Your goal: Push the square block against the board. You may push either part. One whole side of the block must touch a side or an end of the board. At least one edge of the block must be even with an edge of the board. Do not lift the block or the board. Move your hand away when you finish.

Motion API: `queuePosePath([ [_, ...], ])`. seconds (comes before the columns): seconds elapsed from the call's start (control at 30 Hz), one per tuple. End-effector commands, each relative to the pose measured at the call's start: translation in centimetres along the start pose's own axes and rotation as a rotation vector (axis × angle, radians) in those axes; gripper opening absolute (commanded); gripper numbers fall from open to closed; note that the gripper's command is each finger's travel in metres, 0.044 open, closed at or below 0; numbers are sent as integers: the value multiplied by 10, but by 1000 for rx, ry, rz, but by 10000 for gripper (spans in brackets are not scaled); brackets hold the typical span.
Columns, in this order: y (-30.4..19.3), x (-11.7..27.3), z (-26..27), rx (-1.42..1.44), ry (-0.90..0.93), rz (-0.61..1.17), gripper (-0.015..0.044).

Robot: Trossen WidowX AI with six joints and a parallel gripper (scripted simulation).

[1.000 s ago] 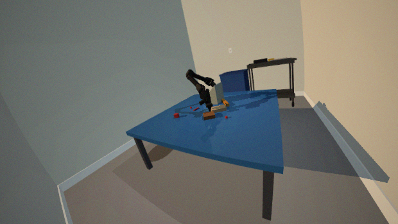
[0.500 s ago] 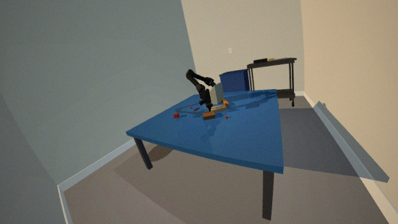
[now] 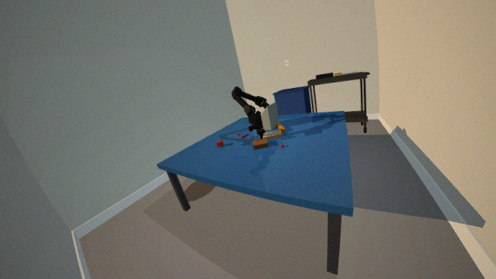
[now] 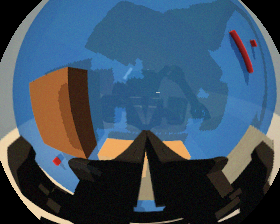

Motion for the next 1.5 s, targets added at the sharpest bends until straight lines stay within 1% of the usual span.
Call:
queuePosePath([
  [0.0, 5, 0, 0, 5, 2, 3, 0],
  [0.8, 44, 0, -3, 4, 1, 1, 0],
  [1.13, 41, 1, -4, 7, -4, 10, 0],
  [1.27, 40, 52, -4, 4, 3, 3, 0],
  [1.47, 40, 56, -4, 4, 3, 3, 0],
])
Point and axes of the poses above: the point midway between the two fingers, 35 mm back from their tips, its own x axis back along the fingers, its own z axis across the jaws, y = z × x, the point moved 8 cm from there along x, back along the fingers, and after that the axes turned 8 degrees about x, right-handed, at the moved point
